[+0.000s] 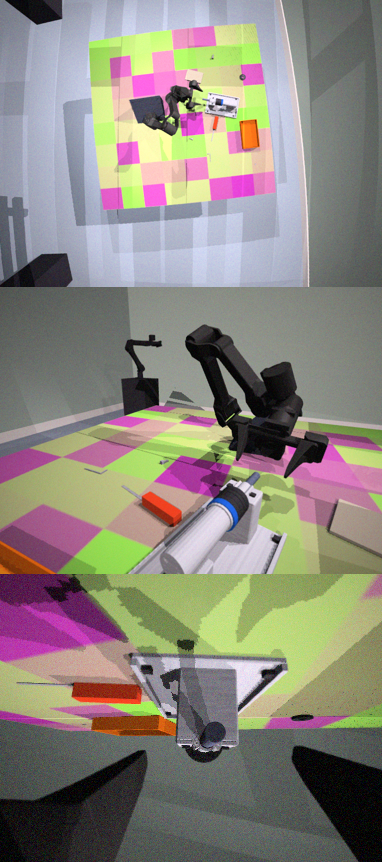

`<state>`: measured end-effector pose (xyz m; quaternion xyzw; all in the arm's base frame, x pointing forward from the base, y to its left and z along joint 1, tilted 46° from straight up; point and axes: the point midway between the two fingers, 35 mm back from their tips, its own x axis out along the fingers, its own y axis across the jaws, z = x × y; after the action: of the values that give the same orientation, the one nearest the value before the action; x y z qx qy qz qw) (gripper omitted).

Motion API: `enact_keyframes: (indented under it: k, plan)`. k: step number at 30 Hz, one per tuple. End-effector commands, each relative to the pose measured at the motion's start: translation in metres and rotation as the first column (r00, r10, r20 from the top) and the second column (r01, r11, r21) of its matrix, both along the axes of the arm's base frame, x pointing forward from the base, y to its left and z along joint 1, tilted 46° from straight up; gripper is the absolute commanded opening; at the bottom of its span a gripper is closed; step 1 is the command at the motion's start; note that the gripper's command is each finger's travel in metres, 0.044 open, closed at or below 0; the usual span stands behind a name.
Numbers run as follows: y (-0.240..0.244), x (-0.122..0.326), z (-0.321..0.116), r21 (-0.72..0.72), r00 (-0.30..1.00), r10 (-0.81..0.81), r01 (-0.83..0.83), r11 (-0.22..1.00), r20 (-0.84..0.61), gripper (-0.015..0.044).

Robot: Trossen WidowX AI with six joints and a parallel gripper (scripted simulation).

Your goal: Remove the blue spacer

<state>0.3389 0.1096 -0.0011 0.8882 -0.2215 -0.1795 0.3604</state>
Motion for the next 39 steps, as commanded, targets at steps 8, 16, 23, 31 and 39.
enact_keyframes:
  k: [8, 16, 23, 31, 39]
  plan:
    - [-0.002, -0.002, -0.001, 0.054, 0.999, -0.015, 0.013, 0.998, 0.04, 0.044]
    - [-0.002, -0.002, -0.001, 0.054, 0.999, -0.015, 0.013, 0.998, 0.04, 0.044]
    - [-0.006, 0.004, -0.002, 0.055, 0.999, -0.016, 0.013, 0.998, 0.038, 0.044]
    - [-0.013, 0.015, -0.004, 0.056, 0.999, -0.016, 0.014, 0.998, 0.037, 0.044]
    - [-0.02, 0.026, -0.006, 0.055, 0.999, -0.015, 0.013, 0.998, 0.039, 0.044]
